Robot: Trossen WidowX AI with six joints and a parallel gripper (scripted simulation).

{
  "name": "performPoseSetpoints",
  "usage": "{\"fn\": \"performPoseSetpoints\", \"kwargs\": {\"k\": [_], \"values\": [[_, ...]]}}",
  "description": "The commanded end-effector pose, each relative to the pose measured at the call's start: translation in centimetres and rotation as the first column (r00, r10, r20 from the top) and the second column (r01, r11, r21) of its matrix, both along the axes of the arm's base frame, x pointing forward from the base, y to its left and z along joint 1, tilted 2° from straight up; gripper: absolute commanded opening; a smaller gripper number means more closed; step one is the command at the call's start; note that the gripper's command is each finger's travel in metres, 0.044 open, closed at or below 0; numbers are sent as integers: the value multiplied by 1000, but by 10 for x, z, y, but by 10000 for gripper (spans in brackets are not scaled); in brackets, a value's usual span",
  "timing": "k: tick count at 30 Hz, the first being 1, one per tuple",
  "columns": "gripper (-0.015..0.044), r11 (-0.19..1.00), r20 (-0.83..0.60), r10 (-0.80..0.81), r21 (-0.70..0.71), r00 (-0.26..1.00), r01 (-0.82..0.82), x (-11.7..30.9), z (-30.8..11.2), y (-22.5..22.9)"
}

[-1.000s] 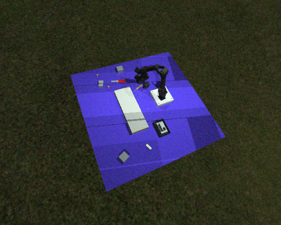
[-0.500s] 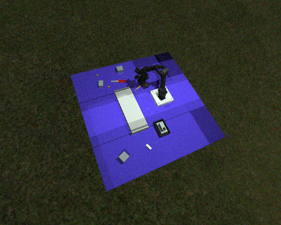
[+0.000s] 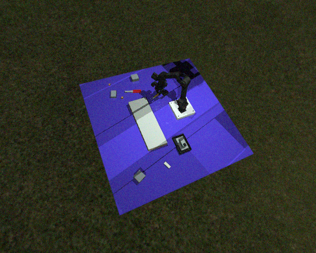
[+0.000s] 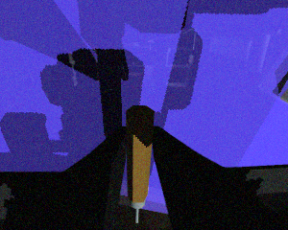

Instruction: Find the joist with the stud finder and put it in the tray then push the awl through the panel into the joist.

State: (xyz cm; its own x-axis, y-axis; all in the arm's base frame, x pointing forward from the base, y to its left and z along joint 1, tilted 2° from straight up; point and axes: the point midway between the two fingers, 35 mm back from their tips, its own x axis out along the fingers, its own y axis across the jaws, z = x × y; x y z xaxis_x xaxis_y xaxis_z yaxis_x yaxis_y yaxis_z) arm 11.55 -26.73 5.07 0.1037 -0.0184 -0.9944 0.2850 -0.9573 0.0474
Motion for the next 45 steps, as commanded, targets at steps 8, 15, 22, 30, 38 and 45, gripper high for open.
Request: {"fn": "performPoseSetpoints", "kwargs": {"k": [8, 15, 22, 30, 38, 45], "values": [[0, 1000, 3, -2, -10, 1000, 2, -3, 71, 5], [0, 1000, 18, 14, -20, 1000, -14, -3, 87, 8], [0, 964, 159, 224, -180, 961, -195, 16, 87, -6], [0, 796, 219, 529, -464, 820, -390, 39, 99, -20], [0, 475, 94, 782, -731, 616, -491, 56, 119, -27], [0, 96, -146, 891, -865, 429, -493, 65, 141, -24]]}}
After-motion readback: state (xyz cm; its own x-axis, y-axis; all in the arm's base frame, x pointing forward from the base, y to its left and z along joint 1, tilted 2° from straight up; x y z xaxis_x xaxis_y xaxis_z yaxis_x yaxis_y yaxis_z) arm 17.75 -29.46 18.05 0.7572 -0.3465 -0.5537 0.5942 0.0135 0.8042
